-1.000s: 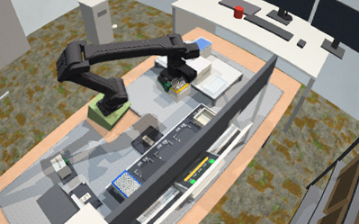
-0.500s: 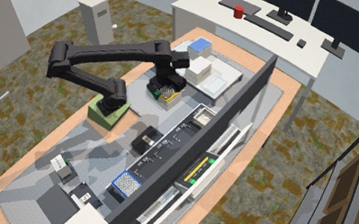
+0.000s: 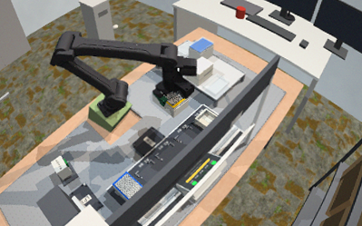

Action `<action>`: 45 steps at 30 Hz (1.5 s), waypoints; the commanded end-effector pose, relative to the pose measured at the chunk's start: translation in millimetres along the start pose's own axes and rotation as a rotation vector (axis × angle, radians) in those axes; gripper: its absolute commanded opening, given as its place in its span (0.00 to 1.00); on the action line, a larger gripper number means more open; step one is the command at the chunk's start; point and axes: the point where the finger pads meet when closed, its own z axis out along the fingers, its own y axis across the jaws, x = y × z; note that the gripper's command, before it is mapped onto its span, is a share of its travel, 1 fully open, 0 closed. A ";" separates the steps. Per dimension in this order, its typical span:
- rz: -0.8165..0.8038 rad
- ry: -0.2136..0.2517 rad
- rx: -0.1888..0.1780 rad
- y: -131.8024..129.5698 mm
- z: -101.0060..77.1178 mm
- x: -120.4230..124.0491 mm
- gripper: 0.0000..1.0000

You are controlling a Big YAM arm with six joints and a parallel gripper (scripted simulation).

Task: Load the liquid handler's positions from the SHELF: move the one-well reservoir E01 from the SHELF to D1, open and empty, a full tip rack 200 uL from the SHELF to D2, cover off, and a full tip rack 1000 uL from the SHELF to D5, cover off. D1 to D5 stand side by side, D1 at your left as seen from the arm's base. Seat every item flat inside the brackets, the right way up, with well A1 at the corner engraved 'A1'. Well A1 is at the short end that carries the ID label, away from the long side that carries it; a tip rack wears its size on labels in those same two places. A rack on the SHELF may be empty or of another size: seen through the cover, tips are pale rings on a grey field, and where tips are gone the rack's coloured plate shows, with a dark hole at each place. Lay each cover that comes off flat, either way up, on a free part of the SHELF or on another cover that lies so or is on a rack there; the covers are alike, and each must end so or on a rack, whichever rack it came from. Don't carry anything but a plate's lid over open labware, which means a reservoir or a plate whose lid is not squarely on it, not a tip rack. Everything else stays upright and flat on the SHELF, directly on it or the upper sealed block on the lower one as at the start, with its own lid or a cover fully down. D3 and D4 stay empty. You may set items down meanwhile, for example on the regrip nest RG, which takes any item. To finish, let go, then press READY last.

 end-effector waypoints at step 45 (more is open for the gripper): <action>-0.043 -0.044 -0.025 13.3 -16.8 -144.0 0.00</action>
